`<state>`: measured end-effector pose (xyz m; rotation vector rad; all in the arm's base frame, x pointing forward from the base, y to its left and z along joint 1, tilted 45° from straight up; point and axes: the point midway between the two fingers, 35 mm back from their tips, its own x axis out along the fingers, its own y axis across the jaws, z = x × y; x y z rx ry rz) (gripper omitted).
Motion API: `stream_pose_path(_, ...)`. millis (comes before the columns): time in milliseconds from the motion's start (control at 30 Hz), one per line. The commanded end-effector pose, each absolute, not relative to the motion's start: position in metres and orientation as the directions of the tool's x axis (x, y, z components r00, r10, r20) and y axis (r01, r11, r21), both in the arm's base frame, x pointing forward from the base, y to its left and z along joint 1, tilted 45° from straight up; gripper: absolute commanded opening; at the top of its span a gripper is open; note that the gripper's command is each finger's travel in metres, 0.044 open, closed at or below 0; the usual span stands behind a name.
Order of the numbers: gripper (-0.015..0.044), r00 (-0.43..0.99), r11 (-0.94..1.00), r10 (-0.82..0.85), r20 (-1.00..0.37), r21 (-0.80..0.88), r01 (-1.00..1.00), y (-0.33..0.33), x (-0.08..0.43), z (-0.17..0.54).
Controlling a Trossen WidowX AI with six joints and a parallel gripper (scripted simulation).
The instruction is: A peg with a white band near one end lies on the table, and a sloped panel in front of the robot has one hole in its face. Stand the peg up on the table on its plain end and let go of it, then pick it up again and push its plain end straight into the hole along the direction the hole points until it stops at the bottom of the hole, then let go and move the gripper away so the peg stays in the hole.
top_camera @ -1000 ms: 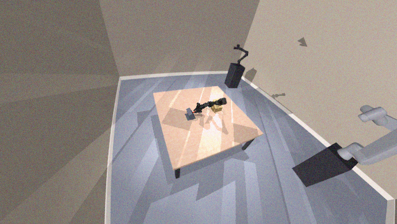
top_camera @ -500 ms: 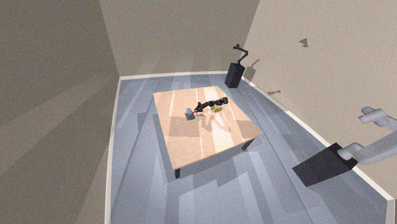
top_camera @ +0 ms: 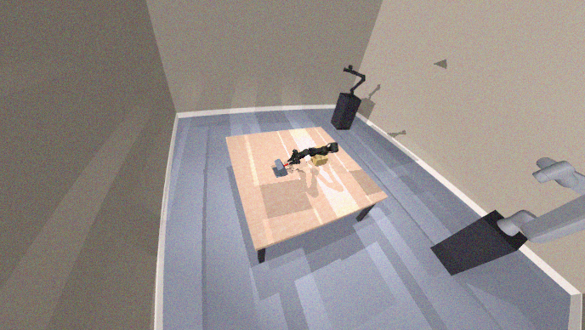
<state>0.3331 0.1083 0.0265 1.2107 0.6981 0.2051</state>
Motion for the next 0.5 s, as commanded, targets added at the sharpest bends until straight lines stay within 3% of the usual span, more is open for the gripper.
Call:
stream_pose_path(0, 0.0440, 0.774, 0.365, 0.502, -0.386, 0.906, 0.215, 0.1058, 0.3285, 0.0277)
stream_pose_path(467, 0.0440, 0.775, 0.365, 0.501, -0.386, 0.906, 0.215, 0.0989, 0.3204, 0.0341)
